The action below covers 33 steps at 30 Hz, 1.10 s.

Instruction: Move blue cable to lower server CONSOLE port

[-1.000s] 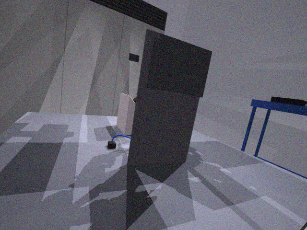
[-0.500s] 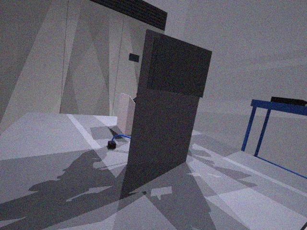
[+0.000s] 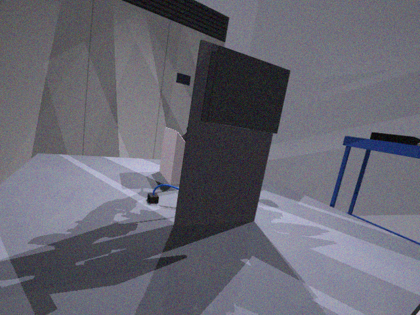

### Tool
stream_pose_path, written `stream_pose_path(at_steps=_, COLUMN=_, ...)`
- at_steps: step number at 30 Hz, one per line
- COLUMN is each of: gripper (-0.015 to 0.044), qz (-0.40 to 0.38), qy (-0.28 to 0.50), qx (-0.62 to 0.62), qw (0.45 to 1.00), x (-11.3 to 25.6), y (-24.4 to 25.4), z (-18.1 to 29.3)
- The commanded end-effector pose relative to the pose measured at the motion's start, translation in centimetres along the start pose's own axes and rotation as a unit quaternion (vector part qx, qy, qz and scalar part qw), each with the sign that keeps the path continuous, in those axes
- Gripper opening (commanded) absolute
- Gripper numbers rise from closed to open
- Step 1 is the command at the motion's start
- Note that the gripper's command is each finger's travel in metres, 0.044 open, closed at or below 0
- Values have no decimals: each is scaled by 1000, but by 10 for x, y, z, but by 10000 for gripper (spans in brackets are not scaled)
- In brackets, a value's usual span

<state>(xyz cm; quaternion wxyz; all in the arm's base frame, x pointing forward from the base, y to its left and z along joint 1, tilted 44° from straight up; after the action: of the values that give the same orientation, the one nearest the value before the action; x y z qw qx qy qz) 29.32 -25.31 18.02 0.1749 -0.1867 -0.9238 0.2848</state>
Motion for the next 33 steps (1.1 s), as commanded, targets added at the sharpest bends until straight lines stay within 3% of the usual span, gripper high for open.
stream_pose_path(at_steps=1, gripper=0, qz=-1, qy=0, qx=2, qw=1000, x=3, y=0, z=1)
stream_pose_path(at_steps=33, gripper=0, qz=-1, qy=1, qx=2, qw=1000, x=21, y=-1, z=7)
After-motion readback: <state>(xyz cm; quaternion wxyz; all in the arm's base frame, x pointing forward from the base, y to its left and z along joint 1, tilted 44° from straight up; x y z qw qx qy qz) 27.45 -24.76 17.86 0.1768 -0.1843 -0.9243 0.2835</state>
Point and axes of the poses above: the point midway between the two fingers, 35 mm back from their tips, its own x axis back along the fingers, its own y axis across the jaws, z = x × y, the point moved 3 cm from there along x, back along the fingers, and after that the axes turned 10 degrees about -x, right-handed, at the moved point
